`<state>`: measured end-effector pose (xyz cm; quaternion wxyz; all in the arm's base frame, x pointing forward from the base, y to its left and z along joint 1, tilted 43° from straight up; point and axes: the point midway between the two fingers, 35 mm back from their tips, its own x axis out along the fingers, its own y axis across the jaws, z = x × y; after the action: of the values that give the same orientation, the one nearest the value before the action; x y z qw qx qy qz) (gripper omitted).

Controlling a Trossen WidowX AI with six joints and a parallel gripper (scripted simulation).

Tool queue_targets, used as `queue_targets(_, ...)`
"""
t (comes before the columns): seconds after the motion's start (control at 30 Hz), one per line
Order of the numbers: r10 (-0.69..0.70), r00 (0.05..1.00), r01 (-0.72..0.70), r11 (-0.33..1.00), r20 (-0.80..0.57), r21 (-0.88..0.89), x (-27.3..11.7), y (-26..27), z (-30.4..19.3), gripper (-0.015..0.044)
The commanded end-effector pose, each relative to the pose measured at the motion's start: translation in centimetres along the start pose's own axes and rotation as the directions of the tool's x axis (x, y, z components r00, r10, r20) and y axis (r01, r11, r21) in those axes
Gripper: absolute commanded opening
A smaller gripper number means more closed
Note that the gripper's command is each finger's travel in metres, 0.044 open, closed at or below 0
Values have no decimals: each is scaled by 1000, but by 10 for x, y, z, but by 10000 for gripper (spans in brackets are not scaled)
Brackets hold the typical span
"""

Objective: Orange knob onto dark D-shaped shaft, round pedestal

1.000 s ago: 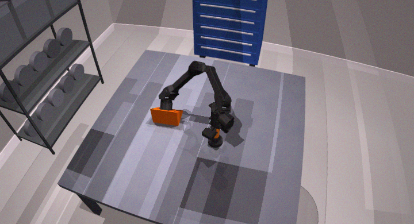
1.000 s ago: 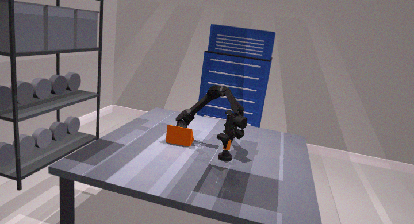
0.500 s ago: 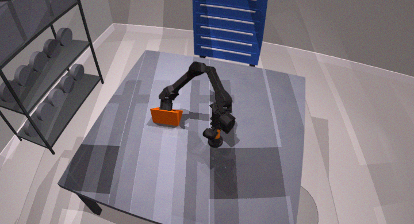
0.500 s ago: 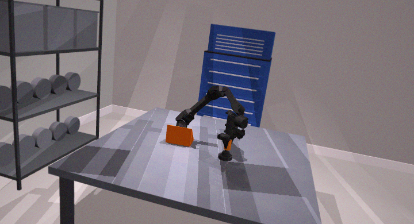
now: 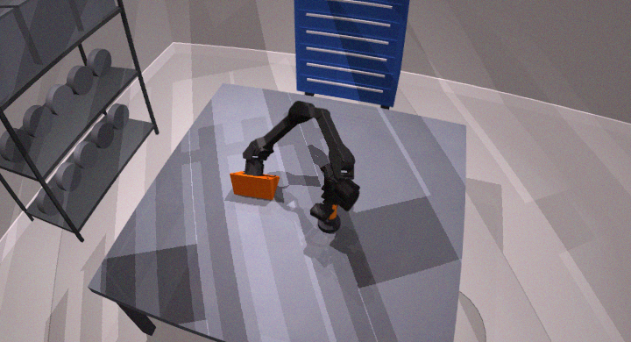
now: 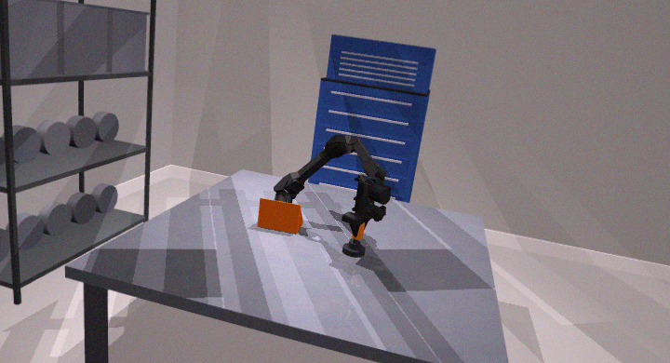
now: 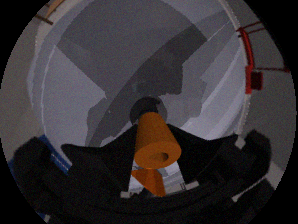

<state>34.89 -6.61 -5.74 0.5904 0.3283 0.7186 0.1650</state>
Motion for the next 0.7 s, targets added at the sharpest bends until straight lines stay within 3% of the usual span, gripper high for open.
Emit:
queue_targets(0.0, 0, 1000, 0, 1000, -2, 6, 1, 0, -3, 0)
queue_targets(0.67, 0, 1000, 0, 1000, -2, 7, 3, -1, -8, 0)
